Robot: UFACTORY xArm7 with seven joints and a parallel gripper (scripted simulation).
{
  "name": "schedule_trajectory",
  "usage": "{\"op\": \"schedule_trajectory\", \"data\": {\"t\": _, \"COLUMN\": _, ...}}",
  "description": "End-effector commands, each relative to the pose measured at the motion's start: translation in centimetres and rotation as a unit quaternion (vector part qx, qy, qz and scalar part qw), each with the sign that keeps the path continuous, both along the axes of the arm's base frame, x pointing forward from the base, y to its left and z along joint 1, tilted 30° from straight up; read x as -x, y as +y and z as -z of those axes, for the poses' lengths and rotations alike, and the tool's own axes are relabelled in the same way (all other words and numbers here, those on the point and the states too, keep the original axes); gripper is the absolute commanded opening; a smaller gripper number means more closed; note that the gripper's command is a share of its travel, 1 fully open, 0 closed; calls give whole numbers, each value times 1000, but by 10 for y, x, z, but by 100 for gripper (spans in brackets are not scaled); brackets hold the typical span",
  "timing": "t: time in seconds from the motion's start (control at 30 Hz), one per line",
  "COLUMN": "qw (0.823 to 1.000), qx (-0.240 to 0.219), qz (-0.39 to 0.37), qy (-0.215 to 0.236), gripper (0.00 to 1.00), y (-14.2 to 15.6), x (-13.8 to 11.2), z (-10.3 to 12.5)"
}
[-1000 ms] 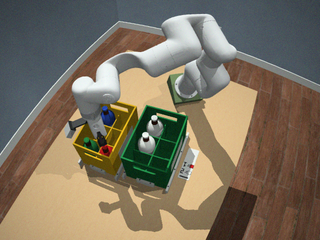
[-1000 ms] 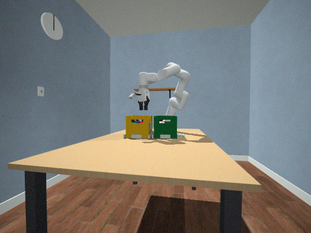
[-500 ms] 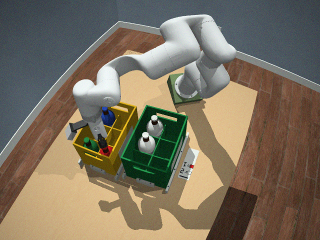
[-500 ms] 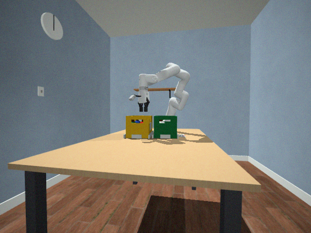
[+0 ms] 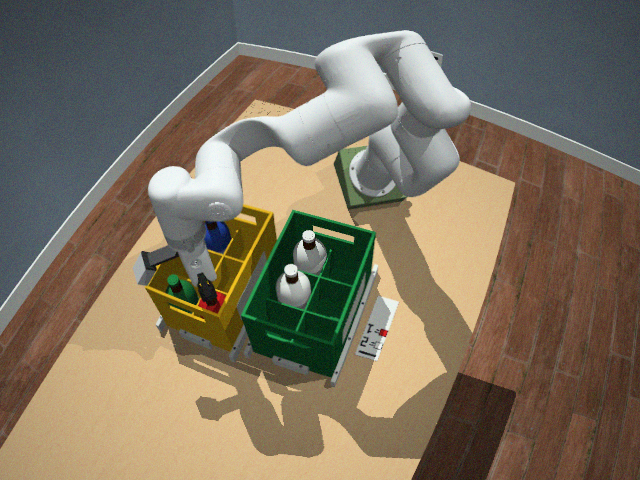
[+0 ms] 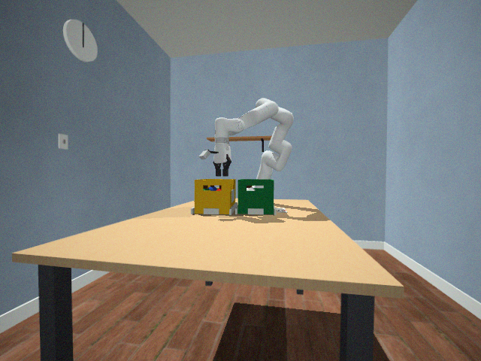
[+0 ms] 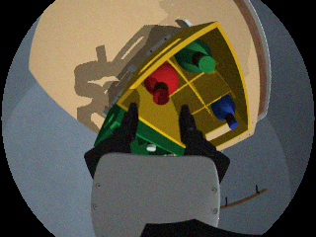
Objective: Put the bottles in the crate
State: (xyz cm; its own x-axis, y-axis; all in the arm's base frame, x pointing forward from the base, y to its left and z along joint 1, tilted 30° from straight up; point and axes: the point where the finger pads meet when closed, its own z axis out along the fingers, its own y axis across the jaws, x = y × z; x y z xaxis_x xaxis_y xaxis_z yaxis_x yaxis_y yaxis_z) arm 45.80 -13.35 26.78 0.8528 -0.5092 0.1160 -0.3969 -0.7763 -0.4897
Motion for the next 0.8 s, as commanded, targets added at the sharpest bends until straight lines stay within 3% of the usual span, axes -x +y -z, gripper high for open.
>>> {"op": "schedule_trajectory", "data": {"t": 0.0, "qw": 1000, "qx": 1, "qz": 1, "qy": -2, "gripper": 65, "y": 1, "x": -3, "z": 3}}
{"op": "schedule_trajectory", "data": {"t": 0.77, "qw": 1000, "qx": 1, "qz": 1, "qy": -2, "gripper": 65, "y": 10, "x": -11, "z": 25}}
